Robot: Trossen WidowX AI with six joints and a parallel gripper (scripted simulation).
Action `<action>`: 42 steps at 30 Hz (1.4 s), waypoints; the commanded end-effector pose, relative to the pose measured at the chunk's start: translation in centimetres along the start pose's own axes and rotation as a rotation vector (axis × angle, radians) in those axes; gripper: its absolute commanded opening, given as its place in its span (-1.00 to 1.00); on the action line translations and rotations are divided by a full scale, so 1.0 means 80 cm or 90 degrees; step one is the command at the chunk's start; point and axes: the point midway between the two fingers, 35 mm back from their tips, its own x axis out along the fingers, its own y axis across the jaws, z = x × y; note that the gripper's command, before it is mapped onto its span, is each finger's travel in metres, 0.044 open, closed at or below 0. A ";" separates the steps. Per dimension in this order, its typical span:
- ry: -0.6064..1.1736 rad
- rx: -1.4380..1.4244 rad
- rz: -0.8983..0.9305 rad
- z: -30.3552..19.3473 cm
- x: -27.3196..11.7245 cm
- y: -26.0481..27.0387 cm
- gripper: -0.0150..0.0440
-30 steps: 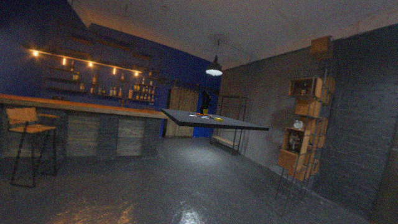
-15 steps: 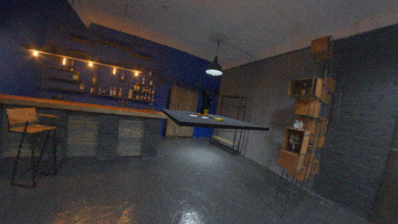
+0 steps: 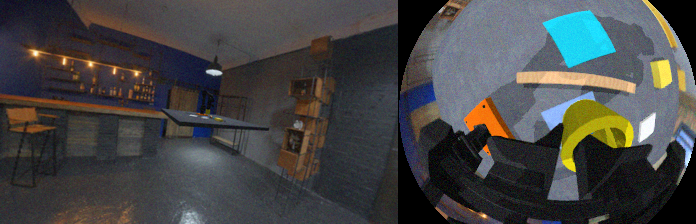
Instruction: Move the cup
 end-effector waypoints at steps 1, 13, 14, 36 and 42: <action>0.000 0.002 -0.004 0.011 -0.001 -0.001 -0.49; -0.001 0.002 -0.004 0.040 -0.002 0.001 -0.49; -0.001 0.002 -0.004 0.043 -0.002 0.001 -0.49; -0.004 0.002 -0.004 0.106 -0.004 0.006 -0.49; -0.004 0.002 -0.004 0.124 -0.005 0.006 -0.49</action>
